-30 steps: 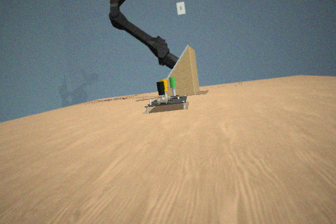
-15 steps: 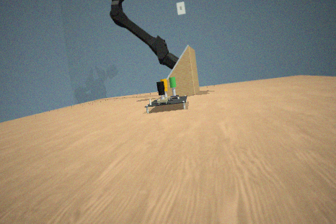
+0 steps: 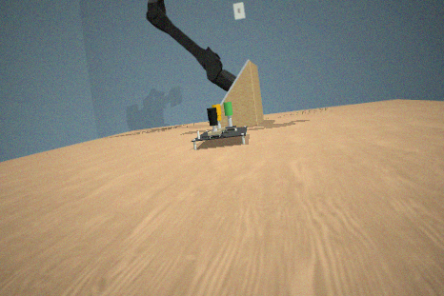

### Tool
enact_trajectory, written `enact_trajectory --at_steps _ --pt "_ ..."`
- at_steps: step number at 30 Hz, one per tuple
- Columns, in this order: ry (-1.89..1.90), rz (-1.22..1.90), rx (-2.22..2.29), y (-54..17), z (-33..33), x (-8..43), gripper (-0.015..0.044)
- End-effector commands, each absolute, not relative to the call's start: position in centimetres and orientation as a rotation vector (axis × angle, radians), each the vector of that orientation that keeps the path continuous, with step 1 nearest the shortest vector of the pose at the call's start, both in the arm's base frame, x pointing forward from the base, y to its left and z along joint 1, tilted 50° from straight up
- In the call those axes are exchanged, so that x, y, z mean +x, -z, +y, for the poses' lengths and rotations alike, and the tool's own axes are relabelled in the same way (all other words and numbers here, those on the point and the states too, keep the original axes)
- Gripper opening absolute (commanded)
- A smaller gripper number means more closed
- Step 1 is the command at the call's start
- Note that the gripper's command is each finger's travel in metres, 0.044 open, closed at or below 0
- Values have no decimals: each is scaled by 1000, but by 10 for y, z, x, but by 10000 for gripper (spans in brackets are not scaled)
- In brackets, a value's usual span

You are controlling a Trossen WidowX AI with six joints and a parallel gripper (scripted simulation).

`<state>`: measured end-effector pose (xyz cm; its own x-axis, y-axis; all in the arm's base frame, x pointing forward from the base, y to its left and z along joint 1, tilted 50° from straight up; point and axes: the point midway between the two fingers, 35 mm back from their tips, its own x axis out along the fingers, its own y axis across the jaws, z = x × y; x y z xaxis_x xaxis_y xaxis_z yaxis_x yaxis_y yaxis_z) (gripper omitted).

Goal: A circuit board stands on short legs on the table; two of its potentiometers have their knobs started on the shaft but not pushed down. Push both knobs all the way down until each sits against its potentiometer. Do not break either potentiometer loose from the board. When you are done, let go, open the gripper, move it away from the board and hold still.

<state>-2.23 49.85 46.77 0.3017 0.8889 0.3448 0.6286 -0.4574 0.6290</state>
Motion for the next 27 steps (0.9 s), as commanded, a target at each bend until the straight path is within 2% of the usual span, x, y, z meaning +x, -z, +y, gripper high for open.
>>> enact_trajectory --at_steps 1,27 --pt "-892 1270 2138 -446 508 0 0" --pt "-493 850 1607 -307 515 164 0"
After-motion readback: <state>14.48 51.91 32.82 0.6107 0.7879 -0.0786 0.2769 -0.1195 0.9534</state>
